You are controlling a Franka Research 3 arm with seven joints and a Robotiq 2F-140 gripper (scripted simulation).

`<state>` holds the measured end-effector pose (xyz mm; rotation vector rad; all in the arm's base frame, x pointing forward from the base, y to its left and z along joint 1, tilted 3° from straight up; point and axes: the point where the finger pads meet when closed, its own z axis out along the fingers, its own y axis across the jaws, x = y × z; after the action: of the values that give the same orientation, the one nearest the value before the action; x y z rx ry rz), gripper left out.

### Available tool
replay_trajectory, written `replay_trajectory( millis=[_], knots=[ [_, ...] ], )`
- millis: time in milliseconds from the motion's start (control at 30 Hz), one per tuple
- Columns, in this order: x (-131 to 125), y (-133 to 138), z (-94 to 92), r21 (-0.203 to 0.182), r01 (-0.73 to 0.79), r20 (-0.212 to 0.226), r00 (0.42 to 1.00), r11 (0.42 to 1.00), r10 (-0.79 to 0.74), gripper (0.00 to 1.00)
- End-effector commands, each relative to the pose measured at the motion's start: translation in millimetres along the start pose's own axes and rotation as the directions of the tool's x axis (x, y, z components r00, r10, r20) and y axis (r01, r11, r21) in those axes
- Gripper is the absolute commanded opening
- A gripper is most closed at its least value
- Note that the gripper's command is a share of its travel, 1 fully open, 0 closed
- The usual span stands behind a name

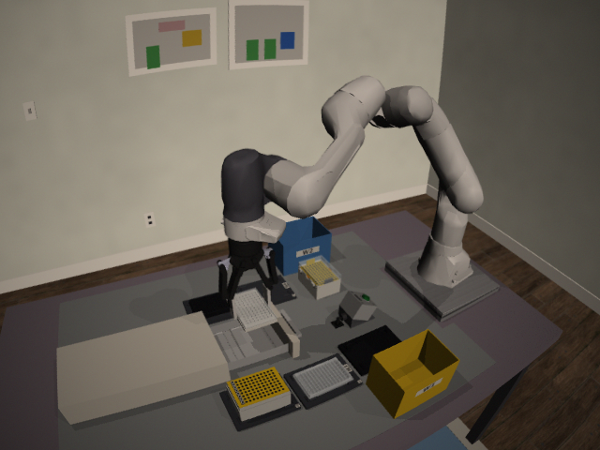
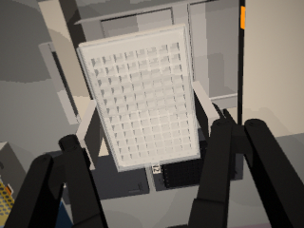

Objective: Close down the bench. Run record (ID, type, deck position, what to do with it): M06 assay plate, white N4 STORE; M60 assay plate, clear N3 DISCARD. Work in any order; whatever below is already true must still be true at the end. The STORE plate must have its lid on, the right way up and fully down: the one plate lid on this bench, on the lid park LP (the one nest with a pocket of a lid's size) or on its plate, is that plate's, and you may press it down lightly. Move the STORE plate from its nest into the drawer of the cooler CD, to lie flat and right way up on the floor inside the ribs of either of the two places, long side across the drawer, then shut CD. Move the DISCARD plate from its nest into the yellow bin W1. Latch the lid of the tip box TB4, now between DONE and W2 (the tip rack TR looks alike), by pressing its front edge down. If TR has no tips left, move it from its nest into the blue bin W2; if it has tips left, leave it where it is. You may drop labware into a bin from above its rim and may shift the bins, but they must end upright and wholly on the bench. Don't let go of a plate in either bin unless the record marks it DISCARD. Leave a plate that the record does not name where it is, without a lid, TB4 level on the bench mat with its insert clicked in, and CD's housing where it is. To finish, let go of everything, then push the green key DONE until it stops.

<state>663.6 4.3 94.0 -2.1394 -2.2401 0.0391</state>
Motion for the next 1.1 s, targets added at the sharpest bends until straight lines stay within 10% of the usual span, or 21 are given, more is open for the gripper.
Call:
replay_trajectory(
  millis=[0, 1067],
  knots=[
    [1, 1, 5.6, -0.003, -0.007, 0.001, 1.0, 1.0, 0.007, 0.0],
    [1, 1, 43.0, -0.003, -0.007, 0.001, 1.0, 1.0, 0.007, 0.0]
  ],
)
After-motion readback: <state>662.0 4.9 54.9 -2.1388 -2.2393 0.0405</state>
